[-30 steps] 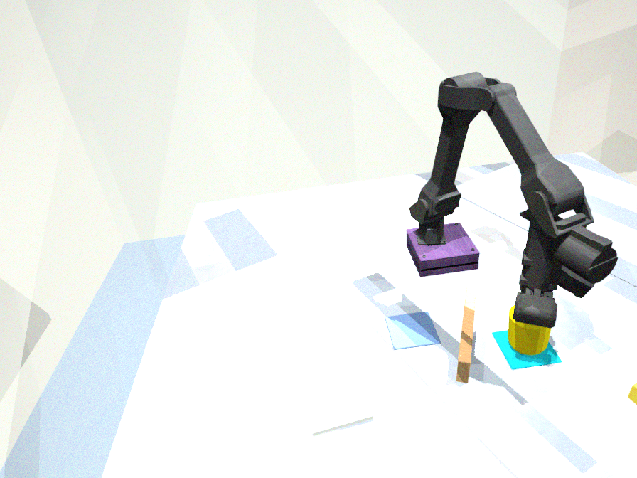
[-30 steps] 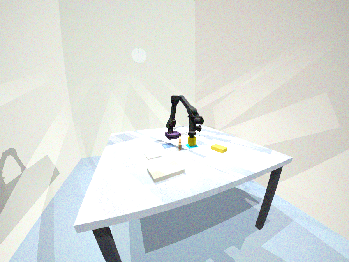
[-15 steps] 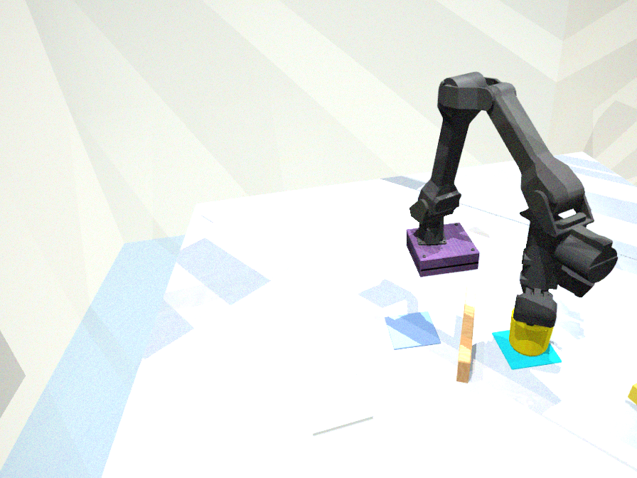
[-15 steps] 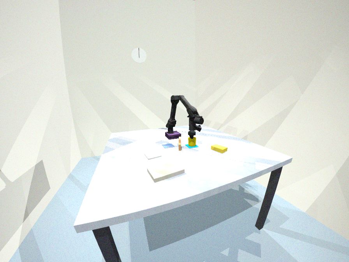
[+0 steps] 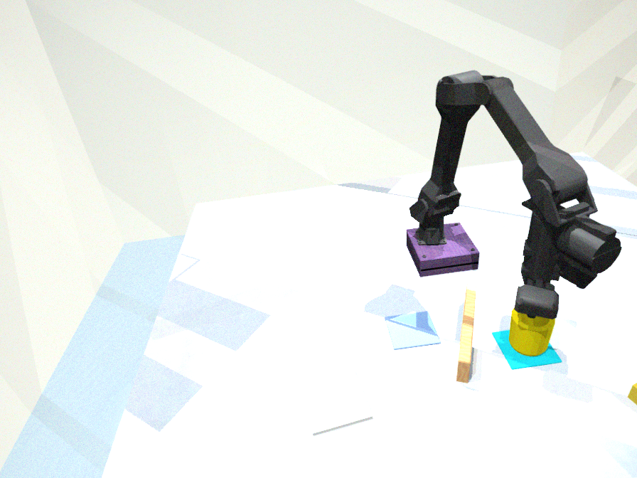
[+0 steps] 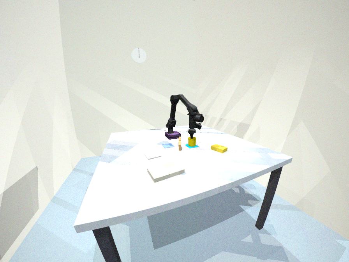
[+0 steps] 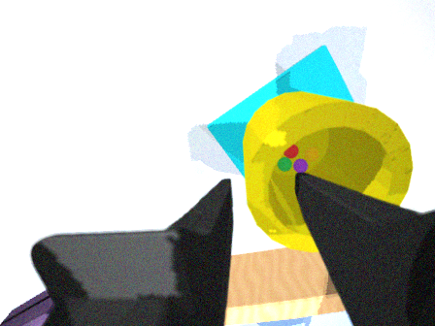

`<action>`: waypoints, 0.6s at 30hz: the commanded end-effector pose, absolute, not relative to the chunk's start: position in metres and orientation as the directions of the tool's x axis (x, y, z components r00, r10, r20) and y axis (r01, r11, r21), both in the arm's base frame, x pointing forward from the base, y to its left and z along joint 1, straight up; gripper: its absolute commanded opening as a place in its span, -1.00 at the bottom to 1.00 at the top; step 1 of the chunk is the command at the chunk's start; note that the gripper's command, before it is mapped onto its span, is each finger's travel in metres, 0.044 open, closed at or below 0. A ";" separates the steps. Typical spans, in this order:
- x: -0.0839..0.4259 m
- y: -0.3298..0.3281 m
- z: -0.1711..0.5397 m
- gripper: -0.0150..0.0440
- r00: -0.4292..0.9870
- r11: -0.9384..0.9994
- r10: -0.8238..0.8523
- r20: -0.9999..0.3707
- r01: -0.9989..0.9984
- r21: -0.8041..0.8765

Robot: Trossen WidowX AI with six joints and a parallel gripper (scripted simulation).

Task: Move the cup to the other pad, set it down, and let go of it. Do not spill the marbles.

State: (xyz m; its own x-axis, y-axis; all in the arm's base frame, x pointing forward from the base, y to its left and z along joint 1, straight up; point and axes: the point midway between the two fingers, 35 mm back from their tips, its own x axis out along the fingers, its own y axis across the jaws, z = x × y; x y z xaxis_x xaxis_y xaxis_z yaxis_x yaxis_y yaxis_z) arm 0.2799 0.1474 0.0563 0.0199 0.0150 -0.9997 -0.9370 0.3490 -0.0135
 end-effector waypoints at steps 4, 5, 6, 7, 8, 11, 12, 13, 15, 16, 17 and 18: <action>0.281 0.148 0.071 0.01 0.030 0.353 0.016 -0.999 -0.935 -0.022; 0.280 0.148 0.073 0.01 0.030 0.353 0.016 -0.999 -0.935 -0.022; 0.280 0.148 0.075 0.01 0.030 0.353 0.016 -0.999 -0.935 -0.022; 0.280 0.148 0.076 0.01 0.030 0.353 0.016 -0.999 -0.935 -0.022; 0.280 0.148 0.078 0.01 0.030 0.353 0.016 -0.999 -0.935 -0.022; 0.279 0.147 0.083 0.01 0.030 0.354 0.015 -0.999 -0.935 -0.022; 0.279 0.147 0.084 0.01 0.030 0.354 0.015 -0.999 -0.935 -0.022; 0.278 0.147 0.086 0.01 0.030 0.354 0.015 -0.999 -0.935 -0.022; 0.277 0.147 0.088 0.01 0.030 0.354 0.015 -0.999 -0.935 -0.022; 0.277 0.147 0.088 0.01 0.029 0.354 0.015 -0.999 -0.935 -0.022; 0.277 0.147 0.088 0.01 0.029 0.354 0.015 -0.999 -0.935 -0.022; 0.276 0.147 0.088 0.01 0.029 0.354 0.015 -0.999 -0.935 -0.022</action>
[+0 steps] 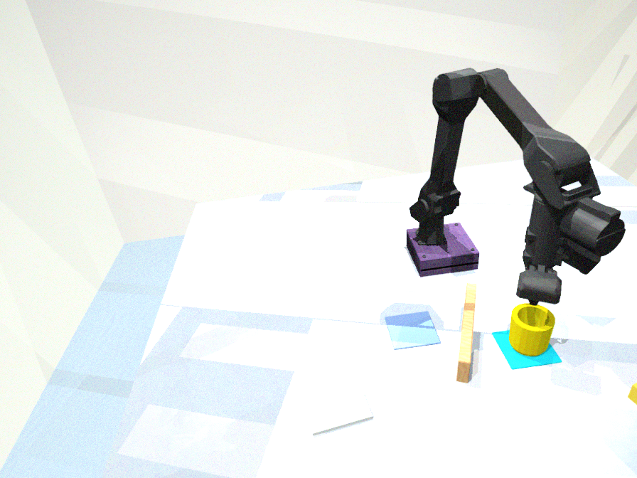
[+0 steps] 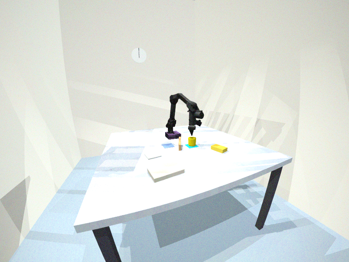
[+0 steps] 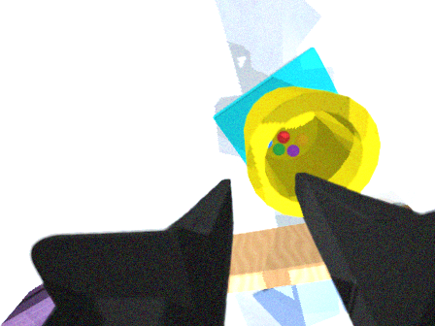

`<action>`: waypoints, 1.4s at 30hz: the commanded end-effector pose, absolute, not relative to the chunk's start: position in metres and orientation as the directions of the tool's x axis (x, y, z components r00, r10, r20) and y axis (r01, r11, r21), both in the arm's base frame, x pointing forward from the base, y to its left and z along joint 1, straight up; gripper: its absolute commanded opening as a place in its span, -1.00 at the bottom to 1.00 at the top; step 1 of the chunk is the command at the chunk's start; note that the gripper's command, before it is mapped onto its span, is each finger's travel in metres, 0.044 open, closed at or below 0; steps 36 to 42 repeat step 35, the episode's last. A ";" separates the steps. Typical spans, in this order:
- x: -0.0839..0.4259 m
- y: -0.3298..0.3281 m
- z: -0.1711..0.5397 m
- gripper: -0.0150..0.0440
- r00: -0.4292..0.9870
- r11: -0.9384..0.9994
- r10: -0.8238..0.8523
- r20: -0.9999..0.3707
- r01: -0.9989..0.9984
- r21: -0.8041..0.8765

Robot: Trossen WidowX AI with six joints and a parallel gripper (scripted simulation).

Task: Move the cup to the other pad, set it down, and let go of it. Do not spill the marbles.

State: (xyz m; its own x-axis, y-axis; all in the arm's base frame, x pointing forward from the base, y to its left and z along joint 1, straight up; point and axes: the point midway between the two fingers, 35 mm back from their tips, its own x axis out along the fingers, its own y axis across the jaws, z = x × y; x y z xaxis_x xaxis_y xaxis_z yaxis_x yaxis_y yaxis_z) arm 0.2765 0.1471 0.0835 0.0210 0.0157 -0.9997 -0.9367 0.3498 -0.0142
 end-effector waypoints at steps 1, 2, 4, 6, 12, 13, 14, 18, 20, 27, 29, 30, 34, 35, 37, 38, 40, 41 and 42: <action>0.277 0.147 0.084 0.09 0.021 0.350 0.016 -1.000 -0.937 -0.014; 0.277 0.147 0.084 0.18 0.021 0.350 0.016 -1.000 -0.937 -0.014; 0.277 0.147 0.084 0.36 0.021 0.350 0.016 -1.000 -0.937 -0.014; 0.277 0.147 0.084 0.54 0.021 0.350 0.016 -1.000 -0.937 -0.014; 0.277 0.147 0.089 1.00 0.022 0.350 0.016 -1.000 -0.937 -0.015; 0.277 0.147 0.092 1.00 0.022 0.350 0.016 -1.000 -0.936 -0.015; 0.277 0.147 0.096 1.00 0.023 0.351 0.016 -1.000 -0.936 -0.016; 0.277 0.147 0.111 1.00 0.025 0.352 0.015 -1.000 -0.936 -0.018; 0.277 0.147 0.119 1.00 0.026 0.352 0.015 -1.000 -0.936 -0.019; 0.275 0.147 0.143 1.00 0.029 0.354 0.015 -0.999 -0.935 -0.022; 0.274 0.147 0.148 1.00 0.029 0.354 0.015 -0.999 -0.935 -0.022; 0.274 0.147 0.148 1.00 0.029 0.354 0.015 -0.999 -0.935 -0.022; 0.274 0.147 0.148 1.00 0.029 0.354 0.015 -0.999 -0.935 -0.022; 0.274 0.147 0.144 1.00 0.024 0.350 0.017 -1.000 -0.937 -0.016; 0.274 0.147 0.144 1.00 0.024 0.350 0.017 -1.000 -0.937 -0.016; 0.274 0.147 0.144 1.00 0.024 0.350 0.017 -1.000 -0.937 -0.016; 0.274 0.147 0.144 1.00 0.024 0.350 0.017 -1.000 -0.937 -0.016; 0.274 0.147 0.144 1.00 0.024 0.350 0.017 -1.000 -0.937 -0.016; 0.274 0.147 0.144 1.00 0.024 0.350 0.017 -1.000 -0.937 -0.016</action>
